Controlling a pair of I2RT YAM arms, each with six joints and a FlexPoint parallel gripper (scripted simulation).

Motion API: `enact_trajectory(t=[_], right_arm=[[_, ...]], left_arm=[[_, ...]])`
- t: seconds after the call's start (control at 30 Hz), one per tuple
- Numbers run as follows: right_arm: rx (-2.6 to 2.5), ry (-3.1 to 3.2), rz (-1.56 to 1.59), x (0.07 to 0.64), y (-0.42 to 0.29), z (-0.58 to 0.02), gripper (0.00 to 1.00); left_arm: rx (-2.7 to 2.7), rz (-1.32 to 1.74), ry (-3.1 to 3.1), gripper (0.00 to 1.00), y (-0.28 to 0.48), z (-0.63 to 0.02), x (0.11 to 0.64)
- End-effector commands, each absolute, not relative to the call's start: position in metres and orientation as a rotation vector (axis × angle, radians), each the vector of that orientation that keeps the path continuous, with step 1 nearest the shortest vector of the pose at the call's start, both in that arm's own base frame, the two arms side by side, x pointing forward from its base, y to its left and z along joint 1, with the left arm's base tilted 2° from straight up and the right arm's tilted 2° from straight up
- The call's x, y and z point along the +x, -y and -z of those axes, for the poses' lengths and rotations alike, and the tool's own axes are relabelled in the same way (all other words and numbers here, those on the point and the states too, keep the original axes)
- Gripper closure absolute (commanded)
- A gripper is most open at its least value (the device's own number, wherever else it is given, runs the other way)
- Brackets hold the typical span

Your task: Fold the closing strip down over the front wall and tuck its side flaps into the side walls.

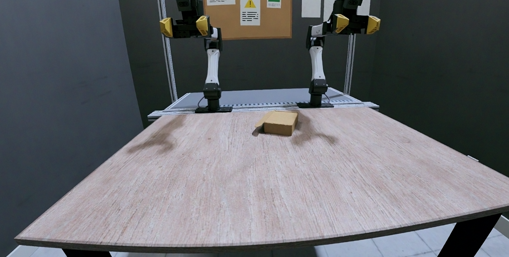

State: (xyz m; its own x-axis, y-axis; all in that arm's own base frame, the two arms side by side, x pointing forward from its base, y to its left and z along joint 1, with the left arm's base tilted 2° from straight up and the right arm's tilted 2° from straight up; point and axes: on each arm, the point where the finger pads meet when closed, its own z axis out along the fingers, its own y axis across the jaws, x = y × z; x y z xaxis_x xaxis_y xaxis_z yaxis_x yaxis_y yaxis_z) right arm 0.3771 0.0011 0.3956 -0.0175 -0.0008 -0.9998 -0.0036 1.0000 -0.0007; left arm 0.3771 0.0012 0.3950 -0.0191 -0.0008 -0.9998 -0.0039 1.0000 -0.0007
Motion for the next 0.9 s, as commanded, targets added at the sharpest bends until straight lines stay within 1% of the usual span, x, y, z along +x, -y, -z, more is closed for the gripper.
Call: enact_trajectory(t=[0.0,0.53,0.57,0.87], right_arm=[[0.0,-1.571,0.0,0.375,0.0,-0.402,0.0],[0.0,-1.571,0.0,0.375,0.0,-0.402,0.0],[0.0,-1.573,-0.003,0.366,-0.004,-0.412,1.0],[-0.001,-1.91,-0.009,0.349,-0.024,-0.349,1.0]], left_arm=[[0.0,0.0,-1.571,0.0,0.0,-0.402,0.375],[0.0,0.0,-1.571,0.0,0.0,-0.402,0.375],[-0.003,0.002,-1.573,1.0,0.004,-0.412,0.366],[-0.023,-0.006,-1.911,1.0,0.019,-0.345,0.352]])
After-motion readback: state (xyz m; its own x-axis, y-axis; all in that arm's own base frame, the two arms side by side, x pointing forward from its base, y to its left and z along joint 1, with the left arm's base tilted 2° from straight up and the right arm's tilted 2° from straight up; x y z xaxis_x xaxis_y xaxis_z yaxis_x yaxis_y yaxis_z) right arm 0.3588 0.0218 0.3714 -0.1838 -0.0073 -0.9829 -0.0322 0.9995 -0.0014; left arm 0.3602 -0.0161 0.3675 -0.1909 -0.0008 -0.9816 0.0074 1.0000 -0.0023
